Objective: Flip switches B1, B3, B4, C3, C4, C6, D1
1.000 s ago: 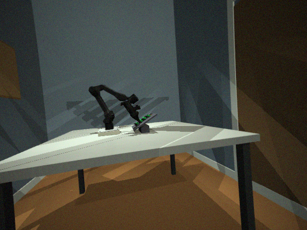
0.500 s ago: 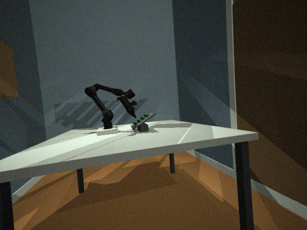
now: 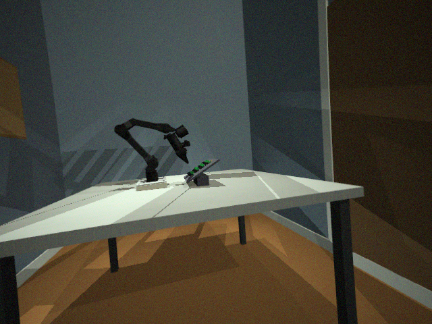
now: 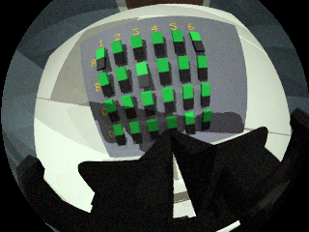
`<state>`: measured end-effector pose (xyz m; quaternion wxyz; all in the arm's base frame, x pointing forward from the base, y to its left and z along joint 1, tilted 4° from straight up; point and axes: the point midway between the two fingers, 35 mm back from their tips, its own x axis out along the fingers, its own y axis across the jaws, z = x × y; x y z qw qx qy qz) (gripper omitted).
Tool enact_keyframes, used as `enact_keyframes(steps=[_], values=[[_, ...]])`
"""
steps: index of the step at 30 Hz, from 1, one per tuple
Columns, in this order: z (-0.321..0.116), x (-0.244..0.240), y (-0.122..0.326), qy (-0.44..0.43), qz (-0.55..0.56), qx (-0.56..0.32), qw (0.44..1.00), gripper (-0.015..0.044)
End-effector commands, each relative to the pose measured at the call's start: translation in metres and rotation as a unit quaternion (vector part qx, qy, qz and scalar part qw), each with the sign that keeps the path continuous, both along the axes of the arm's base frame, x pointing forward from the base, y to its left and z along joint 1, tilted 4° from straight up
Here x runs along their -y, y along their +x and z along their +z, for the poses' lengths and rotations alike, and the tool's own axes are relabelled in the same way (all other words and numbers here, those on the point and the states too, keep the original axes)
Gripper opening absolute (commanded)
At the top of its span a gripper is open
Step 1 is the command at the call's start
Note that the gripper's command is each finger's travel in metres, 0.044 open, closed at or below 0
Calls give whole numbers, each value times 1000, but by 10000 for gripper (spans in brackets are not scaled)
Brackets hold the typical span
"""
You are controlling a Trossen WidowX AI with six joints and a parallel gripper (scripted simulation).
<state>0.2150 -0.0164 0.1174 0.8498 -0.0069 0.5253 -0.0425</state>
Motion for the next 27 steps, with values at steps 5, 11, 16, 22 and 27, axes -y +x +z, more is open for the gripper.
enact_keyframes(steps=[5, 11, 16, 22, 27], values=[[-12, -51, -15, -3, -4, 3, 1000, 0], [-16, -77, -28, -3, -1, 20, 1000, 0], [-45, -74, -13, -4, 0, 33, 999, 0], [-51, -73, -9, -4, 0, 34, 999, 0], [-56, -73, -7, -4, 0, 34, 999, 0]])
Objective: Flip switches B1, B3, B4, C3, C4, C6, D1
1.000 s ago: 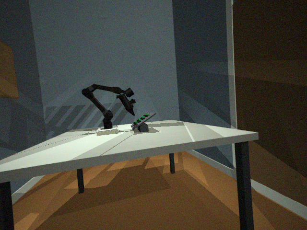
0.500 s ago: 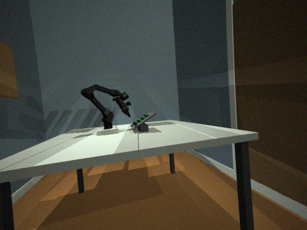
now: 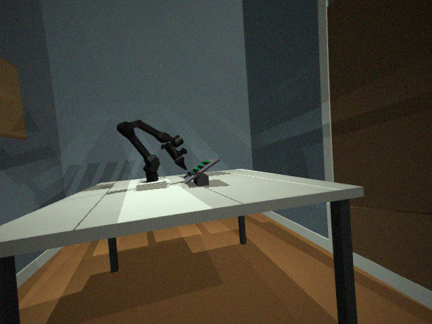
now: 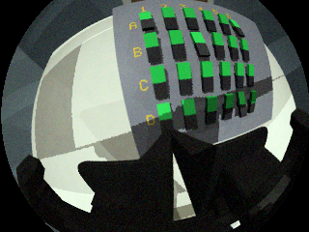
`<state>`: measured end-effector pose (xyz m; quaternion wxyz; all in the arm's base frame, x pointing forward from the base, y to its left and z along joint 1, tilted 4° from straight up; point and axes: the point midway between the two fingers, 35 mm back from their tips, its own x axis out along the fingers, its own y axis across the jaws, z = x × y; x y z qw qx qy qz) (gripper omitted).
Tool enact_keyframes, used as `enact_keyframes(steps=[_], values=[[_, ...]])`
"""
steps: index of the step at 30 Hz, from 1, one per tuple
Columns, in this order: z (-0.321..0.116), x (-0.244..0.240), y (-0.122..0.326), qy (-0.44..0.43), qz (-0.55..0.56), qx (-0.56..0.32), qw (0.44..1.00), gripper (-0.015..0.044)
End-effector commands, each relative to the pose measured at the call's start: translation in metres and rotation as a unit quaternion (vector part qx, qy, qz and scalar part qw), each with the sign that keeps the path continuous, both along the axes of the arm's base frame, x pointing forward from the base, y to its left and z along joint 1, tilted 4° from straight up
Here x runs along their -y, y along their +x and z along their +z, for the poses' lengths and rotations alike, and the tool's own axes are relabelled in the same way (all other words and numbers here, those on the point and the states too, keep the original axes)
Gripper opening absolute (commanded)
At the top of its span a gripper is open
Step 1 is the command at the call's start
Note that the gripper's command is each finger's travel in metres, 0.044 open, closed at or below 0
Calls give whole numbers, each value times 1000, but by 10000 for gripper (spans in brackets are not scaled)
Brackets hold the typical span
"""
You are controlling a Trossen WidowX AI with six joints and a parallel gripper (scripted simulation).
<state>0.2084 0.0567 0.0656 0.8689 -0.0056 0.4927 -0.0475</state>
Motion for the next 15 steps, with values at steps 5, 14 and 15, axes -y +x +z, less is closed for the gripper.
enact_keyframes(steps=[5, 14, 15], values=[[-10, 1, 3, -2, 4, -3, 1000, 0], [-16, 1, 7, -2, 4, -3, 1000, 0], [-16, 1, 7, -2, 4, -3, 1000, 0]])
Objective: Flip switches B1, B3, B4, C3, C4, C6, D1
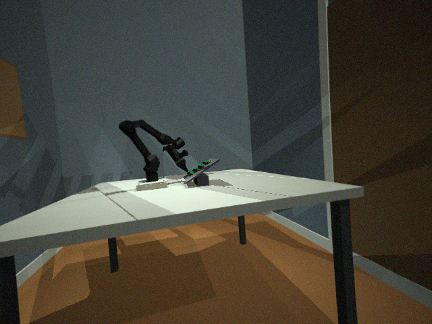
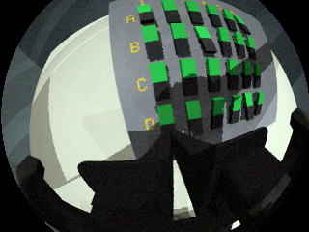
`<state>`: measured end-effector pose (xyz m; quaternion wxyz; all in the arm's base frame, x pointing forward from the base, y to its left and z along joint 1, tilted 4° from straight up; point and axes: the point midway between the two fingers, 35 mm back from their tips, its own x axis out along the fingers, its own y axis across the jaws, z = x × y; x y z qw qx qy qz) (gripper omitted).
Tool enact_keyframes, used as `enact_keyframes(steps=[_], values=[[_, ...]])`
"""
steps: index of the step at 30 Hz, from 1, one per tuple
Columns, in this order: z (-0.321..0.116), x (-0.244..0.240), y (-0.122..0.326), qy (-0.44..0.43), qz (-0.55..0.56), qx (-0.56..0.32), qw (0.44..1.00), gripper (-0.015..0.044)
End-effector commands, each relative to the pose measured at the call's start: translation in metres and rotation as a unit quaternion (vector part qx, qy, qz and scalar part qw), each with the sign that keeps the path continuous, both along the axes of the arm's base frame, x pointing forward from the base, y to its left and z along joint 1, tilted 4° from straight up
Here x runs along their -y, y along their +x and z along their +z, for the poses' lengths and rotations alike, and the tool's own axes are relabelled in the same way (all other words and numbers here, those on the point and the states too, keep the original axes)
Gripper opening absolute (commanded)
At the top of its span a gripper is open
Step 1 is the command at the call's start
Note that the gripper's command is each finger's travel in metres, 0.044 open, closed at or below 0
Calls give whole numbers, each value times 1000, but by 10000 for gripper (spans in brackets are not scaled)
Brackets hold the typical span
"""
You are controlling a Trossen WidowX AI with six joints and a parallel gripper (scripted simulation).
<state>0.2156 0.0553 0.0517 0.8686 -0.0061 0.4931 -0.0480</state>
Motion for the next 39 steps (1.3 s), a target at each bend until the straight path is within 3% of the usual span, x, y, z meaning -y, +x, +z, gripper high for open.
enact_keyframes(steps=[1, 39], values=[[-2, 0, -1, -1, 4, -3, 1000, 0], [-5, 0, 1, -1, 4, -3, 1000, 0]])
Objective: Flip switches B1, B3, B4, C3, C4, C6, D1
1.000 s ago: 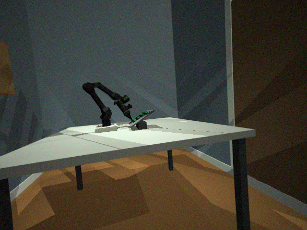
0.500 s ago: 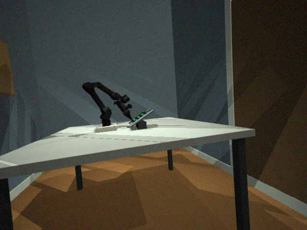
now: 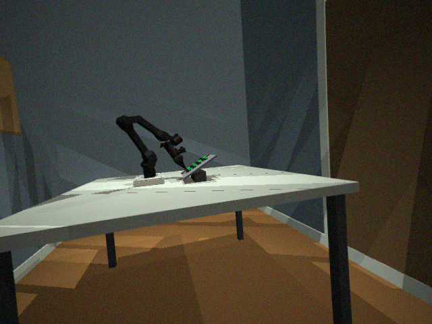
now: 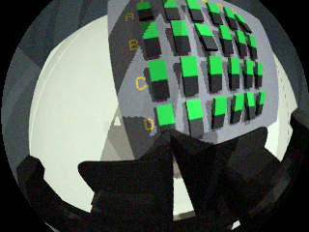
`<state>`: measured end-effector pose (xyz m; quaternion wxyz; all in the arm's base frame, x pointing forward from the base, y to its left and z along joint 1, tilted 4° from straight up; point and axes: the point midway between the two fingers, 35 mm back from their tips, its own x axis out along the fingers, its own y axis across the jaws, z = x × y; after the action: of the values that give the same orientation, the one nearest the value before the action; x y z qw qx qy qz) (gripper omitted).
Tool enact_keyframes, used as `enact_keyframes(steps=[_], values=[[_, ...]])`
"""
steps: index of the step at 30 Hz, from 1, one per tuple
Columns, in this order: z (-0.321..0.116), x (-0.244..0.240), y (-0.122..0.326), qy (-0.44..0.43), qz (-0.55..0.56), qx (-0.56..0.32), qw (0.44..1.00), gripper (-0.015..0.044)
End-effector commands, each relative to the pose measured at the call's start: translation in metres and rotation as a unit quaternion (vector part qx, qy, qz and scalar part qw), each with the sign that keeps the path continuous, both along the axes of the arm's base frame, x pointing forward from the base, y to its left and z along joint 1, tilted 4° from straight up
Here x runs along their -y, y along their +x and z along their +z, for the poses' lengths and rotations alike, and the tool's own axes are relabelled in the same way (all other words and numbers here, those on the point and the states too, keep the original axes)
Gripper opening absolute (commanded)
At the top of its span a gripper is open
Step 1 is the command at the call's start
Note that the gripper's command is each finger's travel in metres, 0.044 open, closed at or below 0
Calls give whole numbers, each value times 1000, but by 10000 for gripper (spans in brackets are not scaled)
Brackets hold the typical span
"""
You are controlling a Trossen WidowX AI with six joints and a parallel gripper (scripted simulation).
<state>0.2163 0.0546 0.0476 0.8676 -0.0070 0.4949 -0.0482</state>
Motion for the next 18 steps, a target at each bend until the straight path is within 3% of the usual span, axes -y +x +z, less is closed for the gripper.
enact_keyframes(steps=[1, 18], values=[[-1, 0, 0, 0, 4, 0, 1000, 0], [-3, 0, 1, 0, 4, 0, 1000, 0]])
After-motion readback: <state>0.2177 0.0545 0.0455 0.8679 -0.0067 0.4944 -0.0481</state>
